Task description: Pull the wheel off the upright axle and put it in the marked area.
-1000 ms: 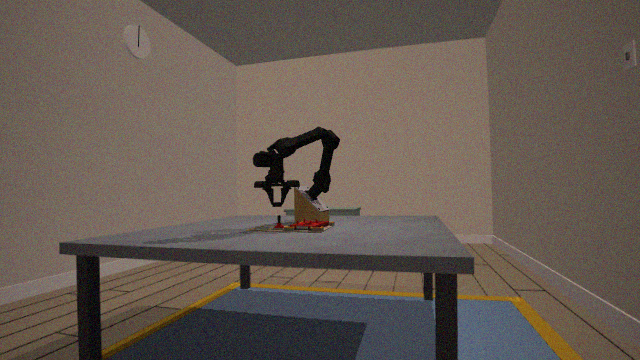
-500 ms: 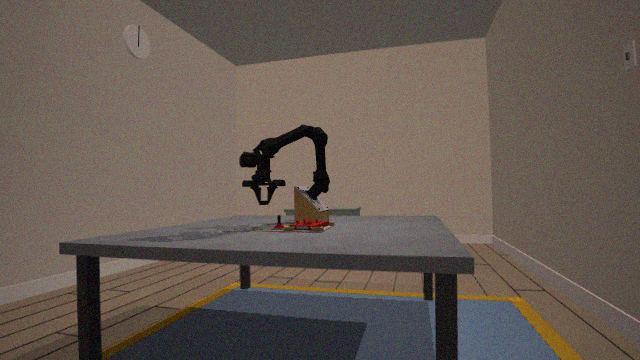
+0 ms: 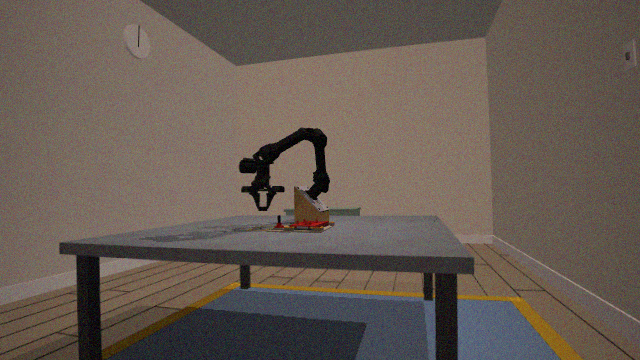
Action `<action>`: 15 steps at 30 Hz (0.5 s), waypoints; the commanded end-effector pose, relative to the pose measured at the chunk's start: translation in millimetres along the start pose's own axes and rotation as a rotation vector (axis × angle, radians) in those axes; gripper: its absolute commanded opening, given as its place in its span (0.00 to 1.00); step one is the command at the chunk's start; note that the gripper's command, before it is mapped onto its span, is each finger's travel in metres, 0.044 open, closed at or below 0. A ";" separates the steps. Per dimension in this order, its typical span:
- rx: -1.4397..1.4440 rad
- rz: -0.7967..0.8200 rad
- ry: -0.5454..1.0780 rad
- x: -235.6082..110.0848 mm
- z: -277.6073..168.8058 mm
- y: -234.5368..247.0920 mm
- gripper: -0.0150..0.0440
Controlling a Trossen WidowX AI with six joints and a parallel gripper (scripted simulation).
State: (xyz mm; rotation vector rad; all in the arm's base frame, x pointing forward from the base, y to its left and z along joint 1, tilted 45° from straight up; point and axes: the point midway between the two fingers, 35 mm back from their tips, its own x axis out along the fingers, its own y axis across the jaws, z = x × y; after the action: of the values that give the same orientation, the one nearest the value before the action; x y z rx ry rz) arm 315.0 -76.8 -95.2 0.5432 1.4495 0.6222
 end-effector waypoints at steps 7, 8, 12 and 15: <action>0.010 0.015 0.009 65.1 -3.6 2.2 0.25; 0.010 0.016 0.009 71.7 -4.2 2.8 0.25; 0.010 0.018 0.009 81.0 -5.4 3.7 0.25; 0.010 0.018 0.009 81.0 -5.4 3.7 0.25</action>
State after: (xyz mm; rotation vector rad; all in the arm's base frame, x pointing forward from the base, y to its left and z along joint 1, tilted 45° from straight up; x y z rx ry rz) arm 312.2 -21.4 -148.8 0.5502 1.4613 0.6364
